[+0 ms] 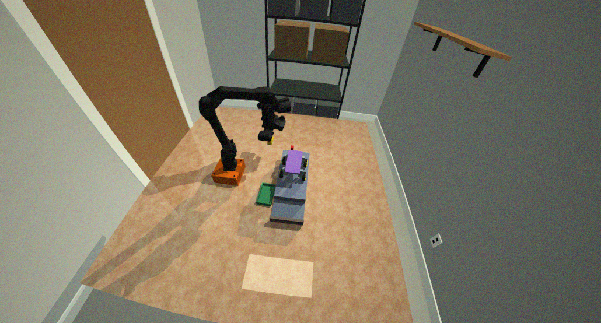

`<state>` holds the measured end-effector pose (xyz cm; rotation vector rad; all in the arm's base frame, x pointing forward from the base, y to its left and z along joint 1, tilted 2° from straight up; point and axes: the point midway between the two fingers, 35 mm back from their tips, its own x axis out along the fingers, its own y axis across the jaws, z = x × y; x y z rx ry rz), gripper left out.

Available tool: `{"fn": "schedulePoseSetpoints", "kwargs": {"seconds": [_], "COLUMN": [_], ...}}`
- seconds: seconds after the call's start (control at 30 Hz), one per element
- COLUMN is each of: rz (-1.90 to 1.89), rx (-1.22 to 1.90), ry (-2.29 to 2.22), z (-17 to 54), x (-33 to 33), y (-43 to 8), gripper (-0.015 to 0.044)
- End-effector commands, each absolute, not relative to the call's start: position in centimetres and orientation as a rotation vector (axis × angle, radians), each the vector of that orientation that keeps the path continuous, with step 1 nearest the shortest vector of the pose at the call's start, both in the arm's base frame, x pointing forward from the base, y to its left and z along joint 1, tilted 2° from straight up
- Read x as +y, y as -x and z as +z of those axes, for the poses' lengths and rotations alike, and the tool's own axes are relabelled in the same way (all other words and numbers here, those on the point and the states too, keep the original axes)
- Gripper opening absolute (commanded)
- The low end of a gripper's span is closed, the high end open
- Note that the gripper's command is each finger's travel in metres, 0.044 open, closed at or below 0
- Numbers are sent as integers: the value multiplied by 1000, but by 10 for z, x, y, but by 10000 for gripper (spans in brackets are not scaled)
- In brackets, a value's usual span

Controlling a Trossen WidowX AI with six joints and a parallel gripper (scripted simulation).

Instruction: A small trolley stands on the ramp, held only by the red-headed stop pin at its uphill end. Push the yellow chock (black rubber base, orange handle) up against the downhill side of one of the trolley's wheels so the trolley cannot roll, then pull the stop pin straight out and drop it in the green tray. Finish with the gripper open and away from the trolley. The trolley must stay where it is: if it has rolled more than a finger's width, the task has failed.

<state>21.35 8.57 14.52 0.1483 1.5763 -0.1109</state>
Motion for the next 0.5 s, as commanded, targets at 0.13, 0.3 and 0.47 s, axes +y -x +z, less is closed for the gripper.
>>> {"fn": "schedulePoseSetpoints", "kwargs": {"seconds": [0.13,0.3,0.47], "rz": [-96,-96,-98], "rx": [1578,1577,1577], "ry": [-130,-128,-127], "z": [142,141,140], "x": [55,37,20], "y": [-217,-219,-222], "gripper": [0,0,0]}}
